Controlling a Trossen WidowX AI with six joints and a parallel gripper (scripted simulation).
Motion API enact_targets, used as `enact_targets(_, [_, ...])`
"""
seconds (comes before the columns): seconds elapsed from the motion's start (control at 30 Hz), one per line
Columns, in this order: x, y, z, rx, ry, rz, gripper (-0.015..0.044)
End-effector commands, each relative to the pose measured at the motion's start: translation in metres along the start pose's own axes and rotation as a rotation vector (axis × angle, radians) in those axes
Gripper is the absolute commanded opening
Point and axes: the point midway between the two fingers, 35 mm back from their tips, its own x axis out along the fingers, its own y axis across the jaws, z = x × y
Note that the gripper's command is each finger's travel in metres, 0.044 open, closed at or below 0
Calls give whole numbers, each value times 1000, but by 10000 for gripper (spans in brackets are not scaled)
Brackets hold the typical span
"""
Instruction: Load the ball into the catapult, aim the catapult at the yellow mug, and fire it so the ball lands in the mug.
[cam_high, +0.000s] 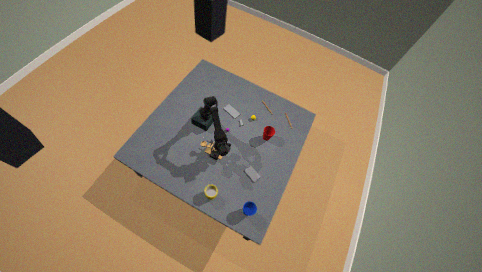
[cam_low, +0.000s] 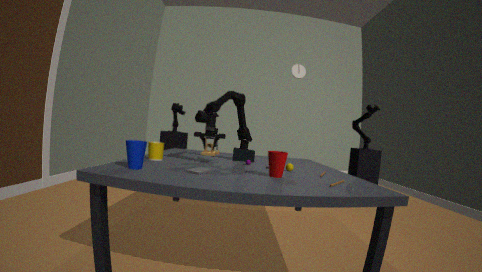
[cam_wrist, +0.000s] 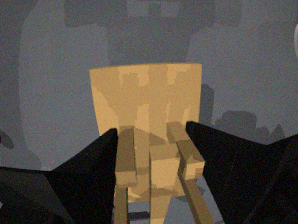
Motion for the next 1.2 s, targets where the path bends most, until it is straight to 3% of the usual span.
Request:
enact_targets(0.0, [-2, -30, -31, 122, 0, -11, 0])
enact_targets(1.17, [45, -47, -45, 171, 2, -11, 0])
